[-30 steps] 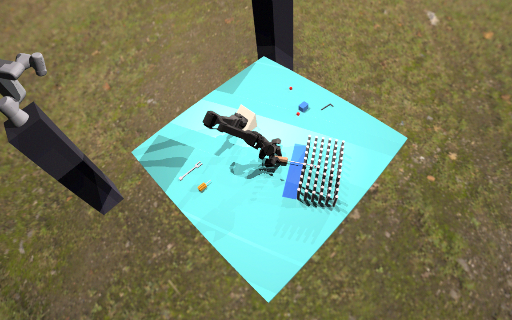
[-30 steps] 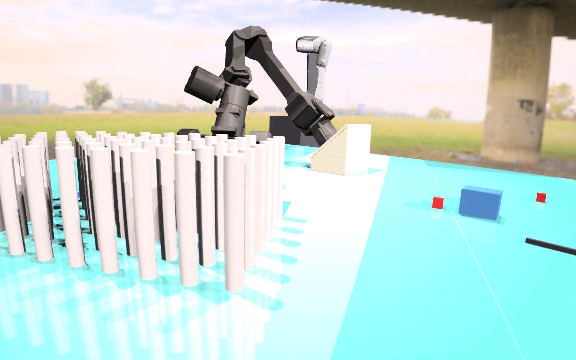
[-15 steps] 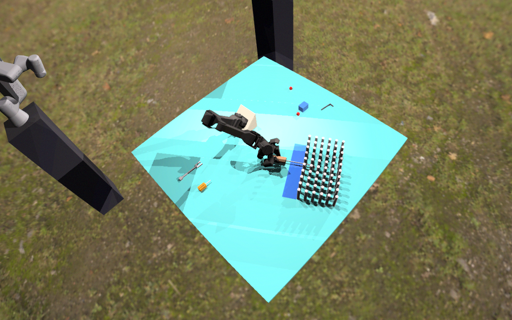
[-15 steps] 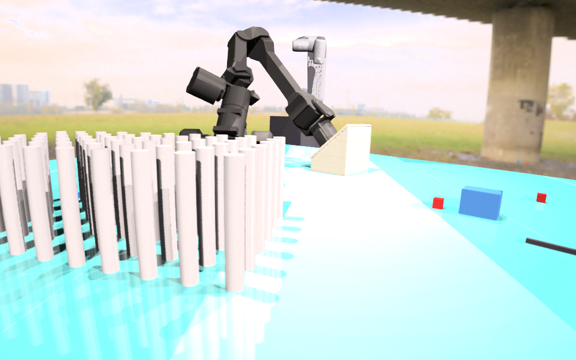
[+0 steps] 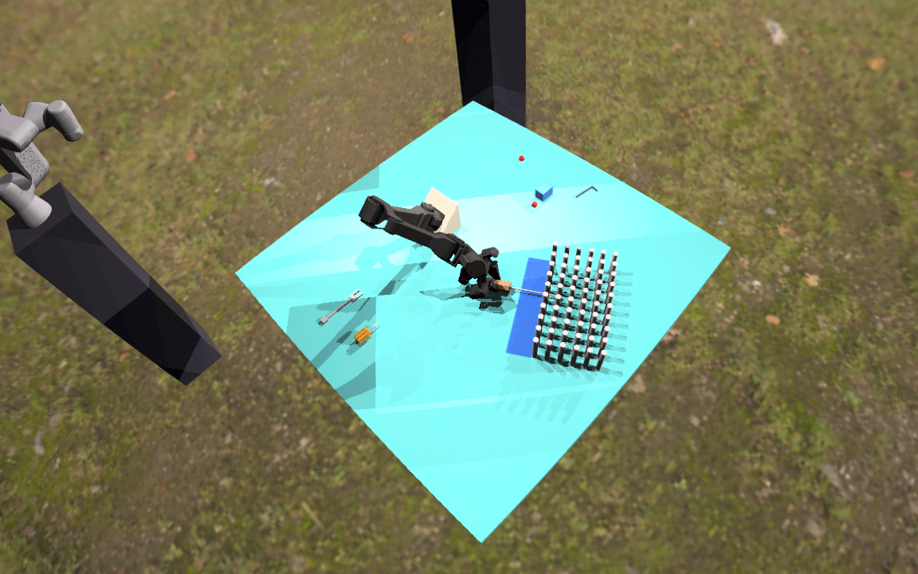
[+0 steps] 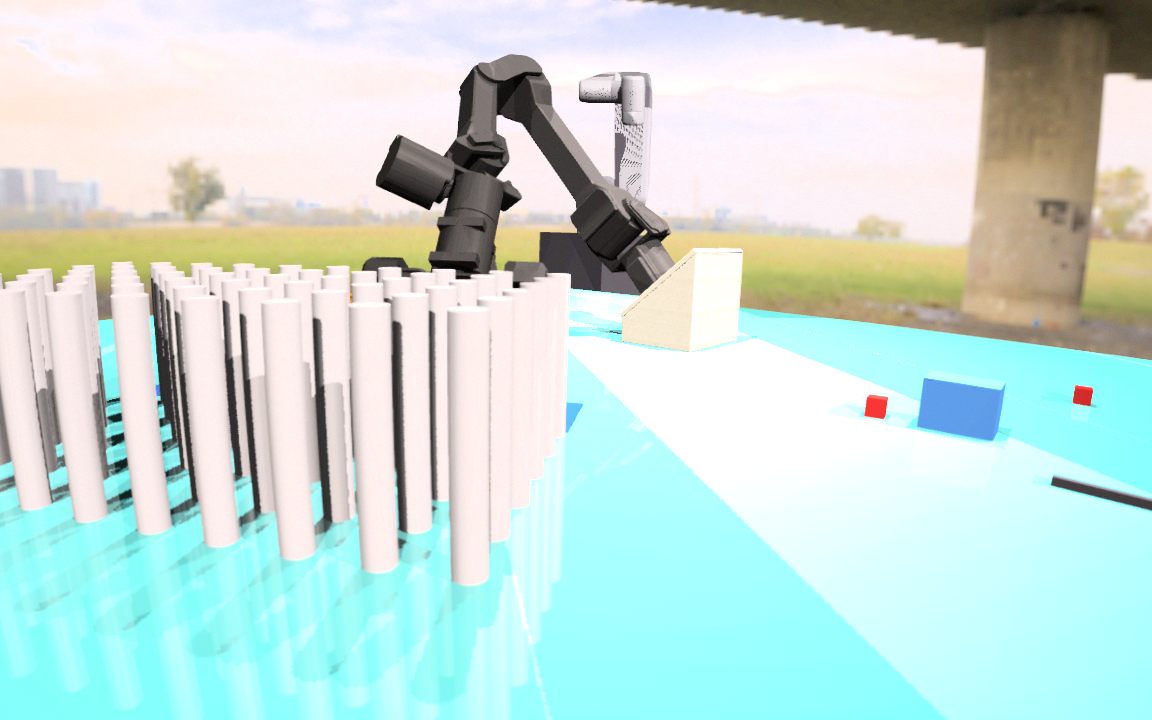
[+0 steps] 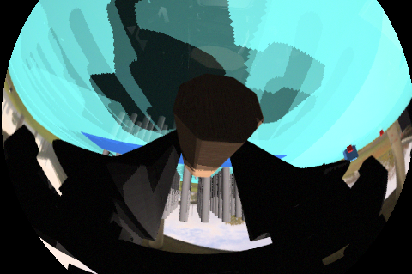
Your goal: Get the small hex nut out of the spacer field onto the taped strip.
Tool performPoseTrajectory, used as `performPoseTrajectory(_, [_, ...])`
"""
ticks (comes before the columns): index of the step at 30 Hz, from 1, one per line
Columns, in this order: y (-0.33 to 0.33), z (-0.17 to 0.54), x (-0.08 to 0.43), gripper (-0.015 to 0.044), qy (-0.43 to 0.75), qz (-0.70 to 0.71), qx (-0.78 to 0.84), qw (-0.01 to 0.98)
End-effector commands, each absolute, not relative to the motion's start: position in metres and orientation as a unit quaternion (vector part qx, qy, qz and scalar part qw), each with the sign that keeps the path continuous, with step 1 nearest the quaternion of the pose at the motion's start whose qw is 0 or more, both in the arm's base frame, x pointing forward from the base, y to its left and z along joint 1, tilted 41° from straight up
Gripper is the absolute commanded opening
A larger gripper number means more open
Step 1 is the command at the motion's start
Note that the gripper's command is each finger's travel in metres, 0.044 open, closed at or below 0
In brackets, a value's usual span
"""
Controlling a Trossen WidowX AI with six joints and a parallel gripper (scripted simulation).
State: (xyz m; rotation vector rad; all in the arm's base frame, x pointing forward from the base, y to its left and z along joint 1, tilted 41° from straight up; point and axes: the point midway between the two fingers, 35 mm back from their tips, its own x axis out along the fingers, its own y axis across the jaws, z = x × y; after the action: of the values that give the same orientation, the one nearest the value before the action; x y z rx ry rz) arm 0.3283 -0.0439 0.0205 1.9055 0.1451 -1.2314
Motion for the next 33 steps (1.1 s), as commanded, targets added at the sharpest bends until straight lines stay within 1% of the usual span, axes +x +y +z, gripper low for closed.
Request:
performPoseTrajectory(1, [-0.044,0.021,0.326,0.0,0.061,-0.49,0.761,0.421])
performPoseTrajectory(33, [-0.051,0.027,0.311,0.0,0.061,-0.491,0.76,0.421])
